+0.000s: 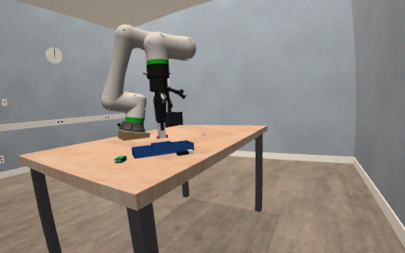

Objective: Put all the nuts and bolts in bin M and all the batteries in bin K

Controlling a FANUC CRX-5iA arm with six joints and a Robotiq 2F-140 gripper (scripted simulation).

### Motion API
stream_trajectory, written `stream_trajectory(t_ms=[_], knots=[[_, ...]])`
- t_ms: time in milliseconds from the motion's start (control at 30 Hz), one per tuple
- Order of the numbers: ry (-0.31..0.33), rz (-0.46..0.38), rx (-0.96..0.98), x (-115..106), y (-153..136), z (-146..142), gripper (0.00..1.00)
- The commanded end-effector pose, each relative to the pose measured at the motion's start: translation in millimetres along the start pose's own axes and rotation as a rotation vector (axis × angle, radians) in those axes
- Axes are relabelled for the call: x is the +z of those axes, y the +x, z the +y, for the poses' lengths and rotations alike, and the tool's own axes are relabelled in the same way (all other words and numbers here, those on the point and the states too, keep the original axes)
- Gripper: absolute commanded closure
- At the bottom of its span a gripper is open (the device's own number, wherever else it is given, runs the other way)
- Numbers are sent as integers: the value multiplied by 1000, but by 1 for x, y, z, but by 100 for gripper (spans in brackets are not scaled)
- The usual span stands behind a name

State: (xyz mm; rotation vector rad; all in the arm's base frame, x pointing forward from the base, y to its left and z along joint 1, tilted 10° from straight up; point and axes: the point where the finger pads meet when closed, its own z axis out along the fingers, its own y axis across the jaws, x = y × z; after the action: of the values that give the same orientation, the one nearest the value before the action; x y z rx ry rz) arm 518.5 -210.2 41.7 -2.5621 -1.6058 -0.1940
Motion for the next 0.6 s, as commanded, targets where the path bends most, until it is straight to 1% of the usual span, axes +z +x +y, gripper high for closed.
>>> stream_trajectory(t_ms=[0, 433, 567], knots=[[0, 0, -3, 0, -5, 3, 85], [0, 0, -3, 0, -2, 2, 85], [0, 0, -3, 8, -2, 2, 85]])
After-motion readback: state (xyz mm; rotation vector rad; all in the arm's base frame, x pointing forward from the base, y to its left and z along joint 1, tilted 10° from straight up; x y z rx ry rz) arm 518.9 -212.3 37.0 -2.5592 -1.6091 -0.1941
